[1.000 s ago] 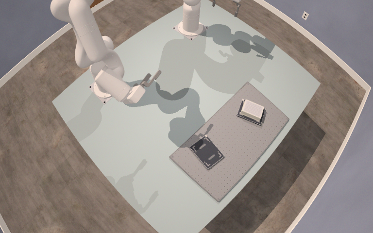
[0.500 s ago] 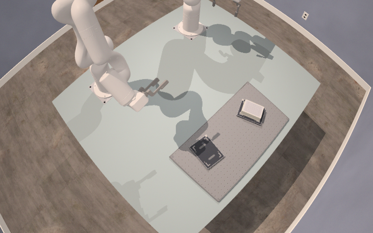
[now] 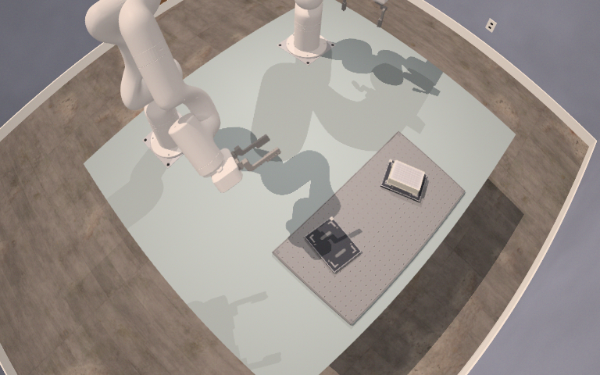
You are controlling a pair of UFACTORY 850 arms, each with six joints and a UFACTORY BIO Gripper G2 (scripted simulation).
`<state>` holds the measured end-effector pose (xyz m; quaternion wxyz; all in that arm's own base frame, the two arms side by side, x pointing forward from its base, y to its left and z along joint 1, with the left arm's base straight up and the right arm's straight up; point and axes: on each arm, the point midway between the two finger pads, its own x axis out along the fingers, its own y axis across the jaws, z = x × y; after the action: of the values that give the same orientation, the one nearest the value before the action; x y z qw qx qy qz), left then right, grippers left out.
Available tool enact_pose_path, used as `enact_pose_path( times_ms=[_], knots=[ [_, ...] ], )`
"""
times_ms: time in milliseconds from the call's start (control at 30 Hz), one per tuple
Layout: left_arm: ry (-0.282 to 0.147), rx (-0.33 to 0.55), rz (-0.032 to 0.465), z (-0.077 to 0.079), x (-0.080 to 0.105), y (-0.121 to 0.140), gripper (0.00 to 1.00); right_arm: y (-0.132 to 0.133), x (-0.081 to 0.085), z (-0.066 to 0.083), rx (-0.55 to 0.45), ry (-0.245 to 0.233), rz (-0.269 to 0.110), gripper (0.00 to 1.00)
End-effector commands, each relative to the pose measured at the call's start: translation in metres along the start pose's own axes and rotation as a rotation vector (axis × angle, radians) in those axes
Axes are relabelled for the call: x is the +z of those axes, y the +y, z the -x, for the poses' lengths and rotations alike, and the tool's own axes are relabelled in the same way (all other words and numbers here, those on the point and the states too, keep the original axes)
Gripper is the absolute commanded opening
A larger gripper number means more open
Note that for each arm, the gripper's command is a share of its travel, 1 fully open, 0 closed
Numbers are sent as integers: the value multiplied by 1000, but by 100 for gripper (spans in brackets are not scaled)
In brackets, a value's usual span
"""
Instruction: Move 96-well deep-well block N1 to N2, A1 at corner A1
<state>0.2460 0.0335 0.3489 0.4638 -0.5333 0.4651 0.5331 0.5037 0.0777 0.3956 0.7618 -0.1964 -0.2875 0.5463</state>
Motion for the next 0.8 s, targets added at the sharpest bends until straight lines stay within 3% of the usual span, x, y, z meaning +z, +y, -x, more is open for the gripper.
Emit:
enact_pose_path(
  times_ms=[0,133,233,400,600,767],
  knots=[
    [0,-1,0,0,0,0,100,-13,-10,0,-67,32,-20,37],
    [0,-1,0,0,0,0,100,-24,-20,0,-145,68,-45,37],
    [0,-1,0,0,0,0,100,-29,-25,1,-145,69,-45,37],
    [0,-1,0,0,0,0,100,-47,-43,4,-282,132,-89,37],
    [0,-1,0,0,0,0,100,-54,-51,5,-310,146,-99,37],
    [0,-1,0,0,0,0,100,-68,-68,10,-417,197,-134,37]
  ],
)
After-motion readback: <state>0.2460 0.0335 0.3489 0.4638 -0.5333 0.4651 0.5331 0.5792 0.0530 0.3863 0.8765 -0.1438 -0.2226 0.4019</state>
